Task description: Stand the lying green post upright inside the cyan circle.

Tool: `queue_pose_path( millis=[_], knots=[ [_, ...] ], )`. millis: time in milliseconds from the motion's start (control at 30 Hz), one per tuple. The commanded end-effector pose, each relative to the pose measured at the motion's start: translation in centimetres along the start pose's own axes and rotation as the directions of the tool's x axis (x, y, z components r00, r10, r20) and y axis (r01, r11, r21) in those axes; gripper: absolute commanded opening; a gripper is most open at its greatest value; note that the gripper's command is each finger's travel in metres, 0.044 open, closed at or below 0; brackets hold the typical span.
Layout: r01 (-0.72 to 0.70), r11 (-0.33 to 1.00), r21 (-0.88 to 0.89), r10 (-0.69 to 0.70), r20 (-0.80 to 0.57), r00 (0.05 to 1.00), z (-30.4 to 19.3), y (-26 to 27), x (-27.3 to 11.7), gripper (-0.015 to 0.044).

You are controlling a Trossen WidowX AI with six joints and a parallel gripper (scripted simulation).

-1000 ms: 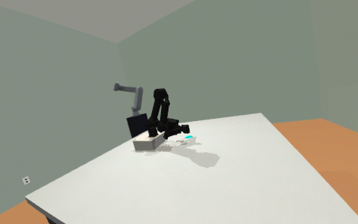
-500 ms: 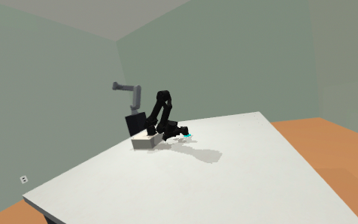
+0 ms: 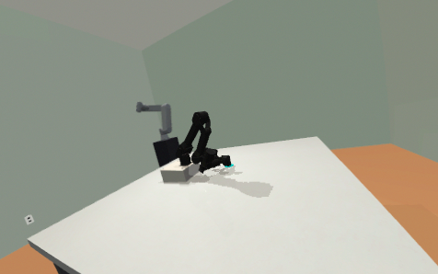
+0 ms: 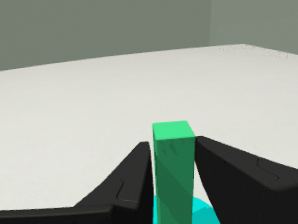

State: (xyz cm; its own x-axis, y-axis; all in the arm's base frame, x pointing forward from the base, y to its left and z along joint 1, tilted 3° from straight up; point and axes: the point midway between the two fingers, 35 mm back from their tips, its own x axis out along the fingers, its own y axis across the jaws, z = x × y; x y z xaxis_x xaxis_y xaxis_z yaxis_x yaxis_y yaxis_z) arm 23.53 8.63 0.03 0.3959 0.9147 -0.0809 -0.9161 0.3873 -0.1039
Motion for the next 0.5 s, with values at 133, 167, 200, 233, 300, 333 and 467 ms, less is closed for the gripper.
queue_pose_path(
  millis=[133,167,200,233,300,333,467],
  knots=[
    [0.003,1.000,-0.006,-0.004,-0.002,1.000,0.0,-0.1,0.0,0.0285],
    [0.003,1.000,-0.006,-0.004,-0.002,1.000,0.0,-0.1,0.0,0.0311],
    [0.003,1.000,-0.006,-0.004,-0.002,1.000,0.0,-0.1,0.0,0.0337],
    [0.003,1.000,-0.006,-0.004,-0.002,1.000,0.0,-0.1,0.0,0.0364],
    [0.003,1.000,-0.006,-0.004,-0.002,1.000,0.0,-0.1,0.0,0.0400],
    [0.004,1.000,-0.005,-0.004,-0.002,1.000,0.0,-0.1,0.0,0.0400],
    [0.007,1.000,0.000,-0.007,0.001,1.000,1.1,-0.5,-0.1,0.0400]
  ],
)
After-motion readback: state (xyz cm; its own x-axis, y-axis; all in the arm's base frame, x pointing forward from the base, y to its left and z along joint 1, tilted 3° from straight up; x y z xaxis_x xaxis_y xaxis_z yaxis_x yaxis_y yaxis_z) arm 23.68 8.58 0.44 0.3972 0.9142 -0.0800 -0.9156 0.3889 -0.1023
